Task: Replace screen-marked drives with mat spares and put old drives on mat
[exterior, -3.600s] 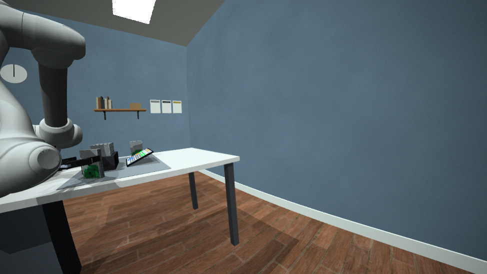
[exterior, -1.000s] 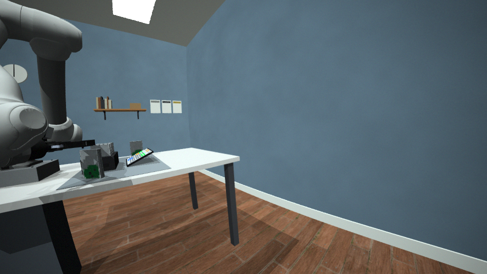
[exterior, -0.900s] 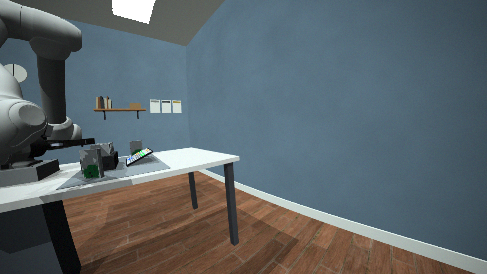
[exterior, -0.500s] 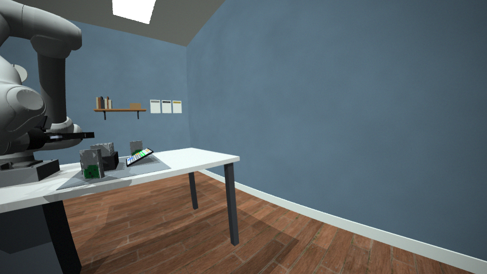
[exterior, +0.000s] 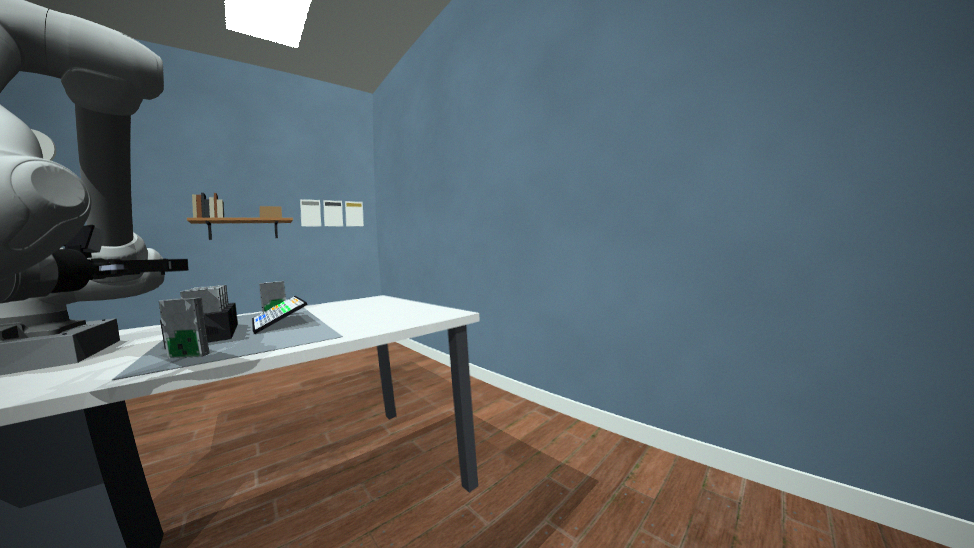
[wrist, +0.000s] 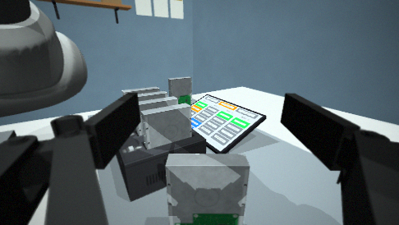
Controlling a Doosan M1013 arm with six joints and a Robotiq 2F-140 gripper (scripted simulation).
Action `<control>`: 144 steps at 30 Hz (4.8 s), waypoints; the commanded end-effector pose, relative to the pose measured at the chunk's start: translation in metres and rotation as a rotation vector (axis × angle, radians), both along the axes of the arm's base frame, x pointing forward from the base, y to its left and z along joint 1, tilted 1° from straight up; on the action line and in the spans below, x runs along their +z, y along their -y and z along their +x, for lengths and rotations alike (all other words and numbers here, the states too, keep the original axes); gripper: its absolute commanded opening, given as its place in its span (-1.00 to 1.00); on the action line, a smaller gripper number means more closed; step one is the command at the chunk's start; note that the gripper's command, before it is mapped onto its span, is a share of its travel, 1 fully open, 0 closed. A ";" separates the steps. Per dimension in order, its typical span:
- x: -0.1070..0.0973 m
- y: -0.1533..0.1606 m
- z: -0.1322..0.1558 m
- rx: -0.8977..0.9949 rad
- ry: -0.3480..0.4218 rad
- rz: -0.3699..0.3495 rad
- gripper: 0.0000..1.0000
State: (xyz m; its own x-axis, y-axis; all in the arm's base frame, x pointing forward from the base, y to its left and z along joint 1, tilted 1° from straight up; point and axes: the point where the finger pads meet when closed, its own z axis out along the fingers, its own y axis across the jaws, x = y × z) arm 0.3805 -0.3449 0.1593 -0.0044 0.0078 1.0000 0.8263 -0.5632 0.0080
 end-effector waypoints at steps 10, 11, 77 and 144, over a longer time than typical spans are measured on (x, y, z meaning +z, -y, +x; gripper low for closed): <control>0.001 0.000 0.000 0.001 -0.010 -0.016 0.78; 0.001 0.000 0.000 0.001 -0.016 -0.025 0.78; 0.000 -0.001 0.000 -0.004 -0.509 -0.742 0.78; 0.001 0.000 0.000 -0.014 -0.884 -1.299 -0.80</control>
State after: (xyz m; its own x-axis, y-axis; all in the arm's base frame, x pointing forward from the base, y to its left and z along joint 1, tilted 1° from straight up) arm 0.3802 -0.3449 0.1598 0.5632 0.8263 -0.0046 0.8263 -0.5631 0.0081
